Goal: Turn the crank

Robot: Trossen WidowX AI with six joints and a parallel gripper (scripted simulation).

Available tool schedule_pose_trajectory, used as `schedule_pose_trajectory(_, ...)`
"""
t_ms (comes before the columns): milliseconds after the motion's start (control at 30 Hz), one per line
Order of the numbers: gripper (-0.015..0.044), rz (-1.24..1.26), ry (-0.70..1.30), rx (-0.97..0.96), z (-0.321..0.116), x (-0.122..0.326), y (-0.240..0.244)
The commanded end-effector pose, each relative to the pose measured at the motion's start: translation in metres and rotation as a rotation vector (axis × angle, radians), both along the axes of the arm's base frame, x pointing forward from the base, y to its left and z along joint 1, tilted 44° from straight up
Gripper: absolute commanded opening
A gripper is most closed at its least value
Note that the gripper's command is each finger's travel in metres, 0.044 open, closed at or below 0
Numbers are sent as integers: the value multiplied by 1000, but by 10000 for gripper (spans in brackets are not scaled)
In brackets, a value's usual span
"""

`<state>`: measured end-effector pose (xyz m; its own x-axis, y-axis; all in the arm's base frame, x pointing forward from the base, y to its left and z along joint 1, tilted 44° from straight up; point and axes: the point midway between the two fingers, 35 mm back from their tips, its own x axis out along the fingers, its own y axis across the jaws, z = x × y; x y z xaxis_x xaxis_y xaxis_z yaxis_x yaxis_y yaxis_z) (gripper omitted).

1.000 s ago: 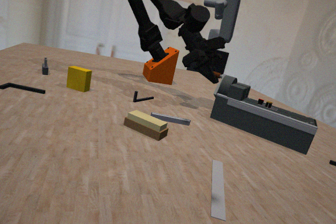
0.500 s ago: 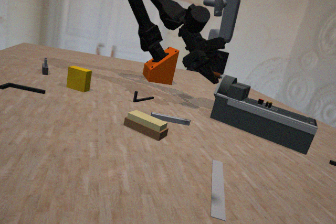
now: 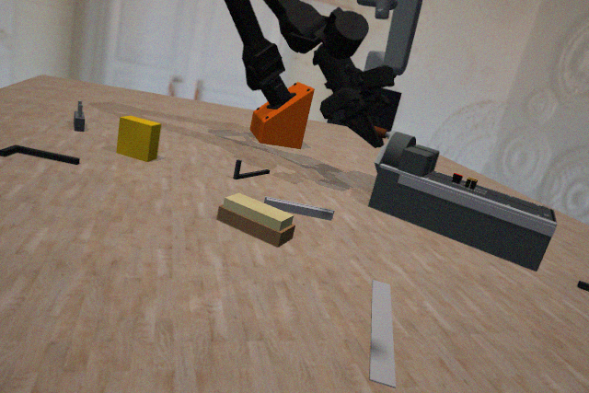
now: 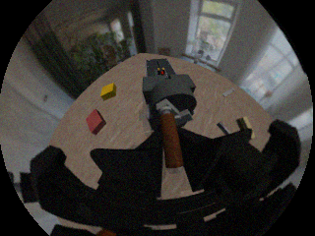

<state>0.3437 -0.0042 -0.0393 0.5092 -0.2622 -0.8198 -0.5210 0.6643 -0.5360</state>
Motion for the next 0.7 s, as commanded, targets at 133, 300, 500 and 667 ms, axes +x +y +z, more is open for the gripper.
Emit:
schedule_pose_trajectory(133, 0, 4, 22, 11, -8, -5, 1)
schedule_pose_trajectory(300, 0, 4, 22, 11, -9, -5, 1)
schedule_pose_trajectory(500, 0, 4, 22, 11, -10, -6, 1)
schedule_pose_trajectory(667, 0, 4, 22, 11, -12, -6, 0)
